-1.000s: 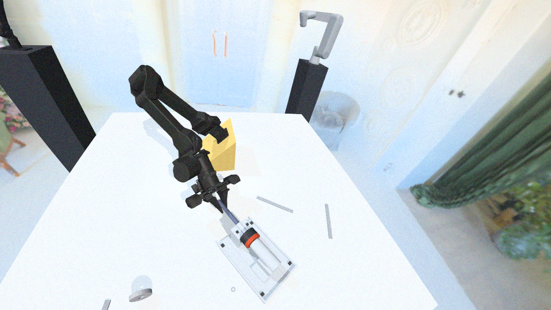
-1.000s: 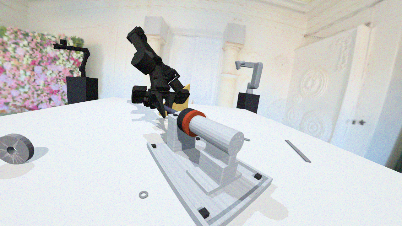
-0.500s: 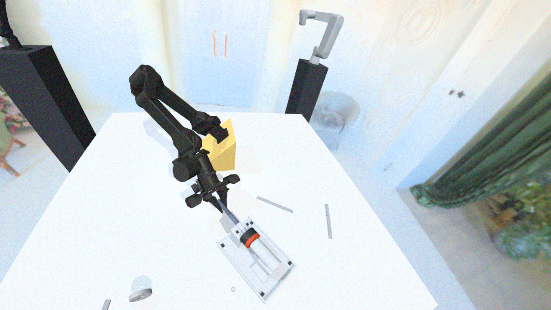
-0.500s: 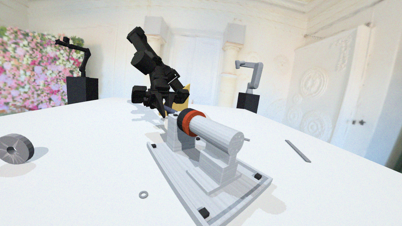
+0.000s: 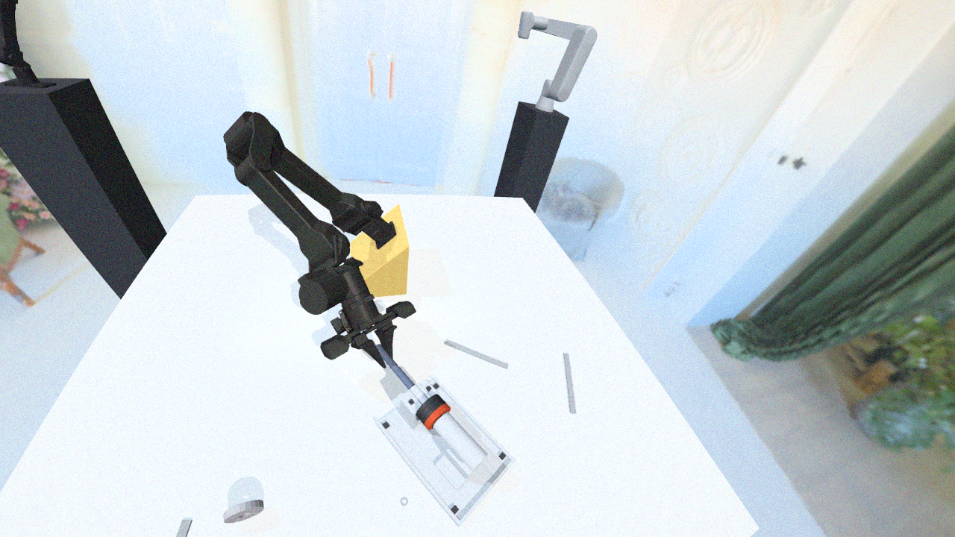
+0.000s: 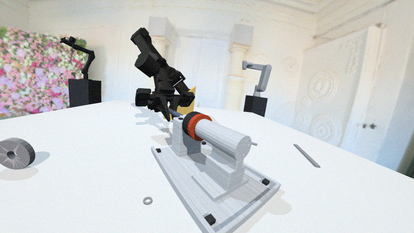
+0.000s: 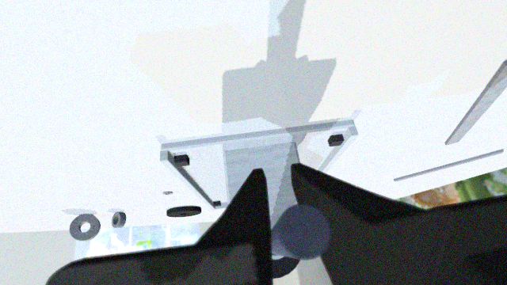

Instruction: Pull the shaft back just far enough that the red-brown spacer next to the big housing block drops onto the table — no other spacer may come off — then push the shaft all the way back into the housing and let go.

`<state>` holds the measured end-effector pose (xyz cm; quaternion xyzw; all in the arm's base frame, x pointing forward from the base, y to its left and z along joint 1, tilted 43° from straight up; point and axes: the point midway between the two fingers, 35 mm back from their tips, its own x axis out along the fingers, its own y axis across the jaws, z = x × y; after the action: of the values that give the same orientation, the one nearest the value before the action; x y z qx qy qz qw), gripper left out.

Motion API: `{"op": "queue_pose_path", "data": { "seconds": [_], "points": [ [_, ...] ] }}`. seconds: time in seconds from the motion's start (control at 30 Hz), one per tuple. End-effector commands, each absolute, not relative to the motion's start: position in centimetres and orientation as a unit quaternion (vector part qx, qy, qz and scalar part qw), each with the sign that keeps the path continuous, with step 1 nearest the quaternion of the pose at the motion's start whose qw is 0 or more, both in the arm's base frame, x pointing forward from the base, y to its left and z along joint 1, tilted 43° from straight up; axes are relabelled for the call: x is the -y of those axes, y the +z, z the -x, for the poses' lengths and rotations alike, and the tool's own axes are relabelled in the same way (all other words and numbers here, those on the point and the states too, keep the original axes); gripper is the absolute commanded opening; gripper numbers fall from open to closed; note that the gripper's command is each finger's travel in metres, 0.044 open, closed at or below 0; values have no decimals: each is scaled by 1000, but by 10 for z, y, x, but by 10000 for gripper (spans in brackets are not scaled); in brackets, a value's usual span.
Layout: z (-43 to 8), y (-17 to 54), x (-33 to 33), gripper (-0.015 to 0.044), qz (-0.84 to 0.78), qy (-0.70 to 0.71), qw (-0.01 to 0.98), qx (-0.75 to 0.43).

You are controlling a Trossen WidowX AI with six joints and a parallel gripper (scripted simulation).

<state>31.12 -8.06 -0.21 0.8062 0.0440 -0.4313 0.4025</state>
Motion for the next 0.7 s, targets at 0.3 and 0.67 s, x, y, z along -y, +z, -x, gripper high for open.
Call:
{"op": "queue_pose_path", "data": {
  "seconds": [0.3, 0.67],
  "points": [
    [-309, -2, 81, 0, -805, -432, 404, -46],
    [-308, -1, 81, 0, -805, -432, 404, -46]
  ]
}}
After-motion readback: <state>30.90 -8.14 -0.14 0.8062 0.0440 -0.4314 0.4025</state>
